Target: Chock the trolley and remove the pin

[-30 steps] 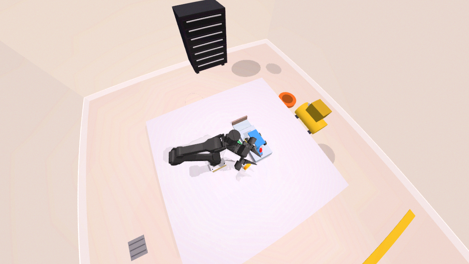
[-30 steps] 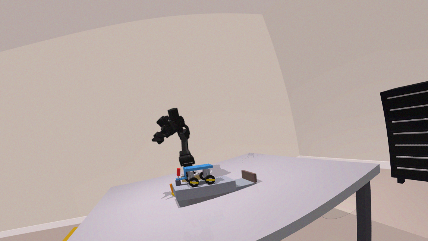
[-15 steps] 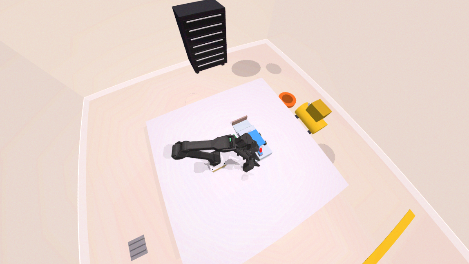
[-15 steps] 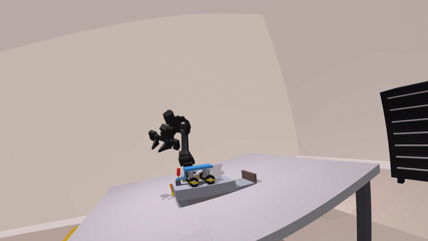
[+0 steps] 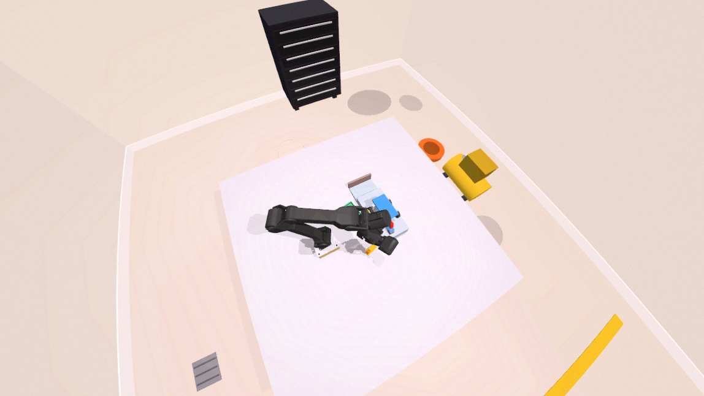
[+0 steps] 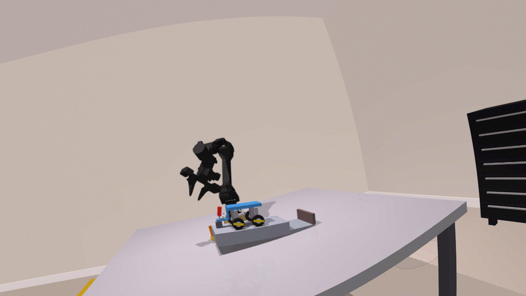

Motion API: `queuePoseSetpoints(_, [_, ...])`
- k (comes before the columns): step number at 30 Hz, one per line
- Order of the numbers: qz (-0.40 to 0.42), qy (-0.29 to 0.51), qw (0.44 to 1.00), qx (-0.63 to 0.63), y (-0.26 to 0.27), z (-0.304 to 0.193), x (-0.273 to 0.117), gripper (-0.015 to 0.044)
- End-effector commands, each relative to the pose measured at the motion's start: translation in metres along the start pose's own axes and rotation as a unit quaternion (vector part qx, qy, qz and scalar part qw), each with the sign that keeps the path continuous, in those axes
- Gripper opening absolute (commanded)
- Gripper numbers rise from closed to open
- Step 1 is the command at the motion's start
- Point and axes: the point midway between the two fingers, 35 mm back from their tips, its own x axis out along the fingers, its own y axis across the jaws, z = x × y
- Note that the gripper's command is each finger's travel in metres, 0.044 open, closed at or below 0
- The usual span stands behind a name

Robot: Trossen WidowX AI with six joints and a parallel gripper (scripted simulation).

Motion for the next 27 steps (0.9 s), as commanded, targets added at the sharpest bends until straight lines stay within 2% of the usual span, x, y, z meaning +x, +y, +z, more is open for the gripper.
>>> queuePoseSetpoints(1, [0.042, 0.007, 0.995, -0.093, 0.008, -0.003, 0.008, 0.019])
queuePoseSetpoints(7, [0.111, 0.002, 0.965, -0.237, 0.022, -0.009, 0.018, 0.019])
queuePoseSetpoints(13, [0.177, -0.024, 0.913, -0.367, 0.035, -0.015, 0.026, 0.019])
queuePoseSetpoints(27, [0.293, -0.162, 0.726, -0.6, 0.065, -0.028, 0.035, 0.019])
